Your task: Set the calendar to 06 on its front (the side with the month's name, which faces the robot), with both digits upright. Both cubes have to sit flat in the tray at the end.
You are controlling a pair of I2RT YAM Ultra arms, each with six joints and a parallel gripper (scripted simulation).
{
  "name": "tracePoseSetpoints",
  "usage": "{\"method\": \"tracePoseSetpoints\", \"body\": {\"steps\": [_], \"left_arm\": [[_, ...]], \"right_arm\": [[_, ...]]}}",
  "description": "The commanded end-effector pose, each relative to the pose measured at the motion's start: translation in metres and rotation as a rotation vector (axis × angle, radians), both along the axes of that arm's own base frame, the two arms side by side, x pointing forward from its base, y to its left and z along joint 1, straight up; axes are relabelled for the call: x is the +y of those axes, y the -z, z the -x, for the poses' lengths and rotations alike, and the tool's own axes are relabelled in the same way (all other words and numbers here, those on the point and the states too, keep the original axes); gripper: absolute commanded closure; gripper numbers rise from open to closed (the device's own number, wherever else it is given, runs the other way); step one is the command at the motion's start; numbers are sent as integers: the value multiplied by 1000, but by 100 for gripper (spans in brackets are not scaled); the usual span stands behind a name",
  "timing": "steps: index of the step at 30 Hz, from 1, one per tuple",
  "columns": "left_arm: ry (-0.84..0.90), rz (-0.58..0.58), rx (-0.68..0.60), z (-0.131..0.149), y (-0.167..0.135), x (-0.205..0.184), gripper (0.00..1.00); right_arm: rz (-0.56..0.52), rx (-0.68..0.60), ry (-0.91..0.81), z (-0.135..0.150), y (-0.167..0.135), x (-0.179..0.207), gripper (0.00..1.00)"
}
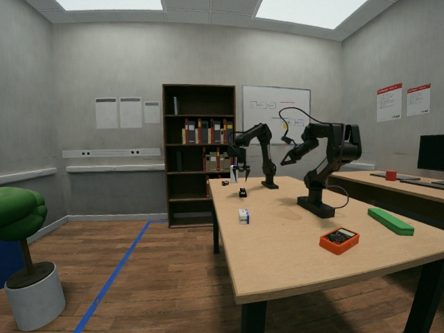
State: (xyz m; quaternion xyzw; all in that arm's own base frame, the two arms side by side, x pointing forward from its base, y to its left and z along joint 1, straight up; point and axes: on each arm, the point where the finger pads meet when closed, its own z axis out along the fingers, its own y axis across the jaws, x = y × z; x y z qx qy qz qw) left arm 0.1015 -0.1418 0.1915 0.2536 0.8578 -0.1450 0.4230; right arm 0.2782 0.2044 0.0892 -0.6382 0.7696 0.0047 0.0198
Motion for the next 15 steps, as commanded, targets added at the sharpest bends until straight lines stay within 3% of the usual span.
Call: {"method": "tracePoseSetpoints", "body": {"steps": [1, 10, 13, 15], "left_arm": [[-8, 20, -18, -2, -9, -1, 0], [-8, 20, -18, -2, -9, -1, 0], [-8, 20, -18, -2, -9, -1, 0], [-8, 20, -18, -2, -9, -1, 0]], "right_arm": [[2, 14, -11, 8, -33, 0, 36], [24, 46, -10, 13, -18, -1, 36], [-24, 12, 29, 5, -20, 6, 2], [-78, -24, 85, -1, -22, 10, 0]]}}
